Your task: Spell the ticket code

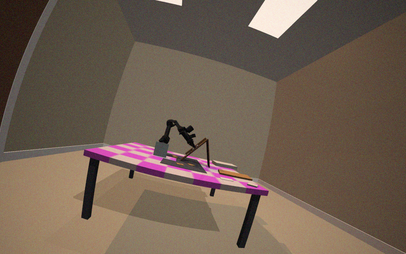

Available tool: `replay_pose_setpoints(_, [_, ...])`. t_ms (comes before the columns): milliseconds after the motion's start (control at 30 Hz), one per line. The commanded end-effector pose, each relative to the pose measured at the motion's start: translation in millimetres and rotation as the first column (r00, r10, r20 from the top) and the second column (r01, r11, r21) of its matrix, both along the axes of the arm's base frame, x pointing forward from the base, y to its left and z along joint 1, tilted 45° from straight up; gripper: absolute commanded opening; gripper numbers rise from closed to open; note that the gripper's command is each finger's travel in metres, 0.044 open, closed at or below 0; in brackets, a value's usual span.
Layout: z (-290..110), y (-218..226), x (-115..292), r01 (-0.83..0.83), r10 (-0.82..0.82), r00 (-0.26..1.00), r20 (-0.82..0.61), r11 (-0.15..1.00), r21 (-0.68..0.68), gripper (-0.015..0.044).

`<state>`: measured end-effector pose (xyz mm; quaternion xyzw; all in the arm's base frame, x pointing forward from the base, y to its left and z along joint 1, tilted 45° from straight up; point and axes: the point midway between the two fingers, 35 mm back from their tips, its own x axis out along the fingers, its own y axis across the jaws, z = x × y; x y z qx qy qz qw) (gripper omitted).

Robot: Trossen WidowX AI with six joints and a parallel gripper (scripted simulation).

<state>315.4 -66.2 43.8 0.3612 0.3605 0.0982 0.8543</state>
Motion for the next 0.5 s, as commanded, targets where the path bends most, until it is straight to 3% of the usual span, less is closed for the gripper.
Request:
replay_pose_setpoints(0, [1.7,1.5,-0.3,0.005,-0.005,1.0,-0.003,1.0,-0.002,0.0])
replay_pose_setpoints(467, [7.6,7.5,0.2,0.005,-0.005,1.0,-0.004,1.0,-0.001,0.0])
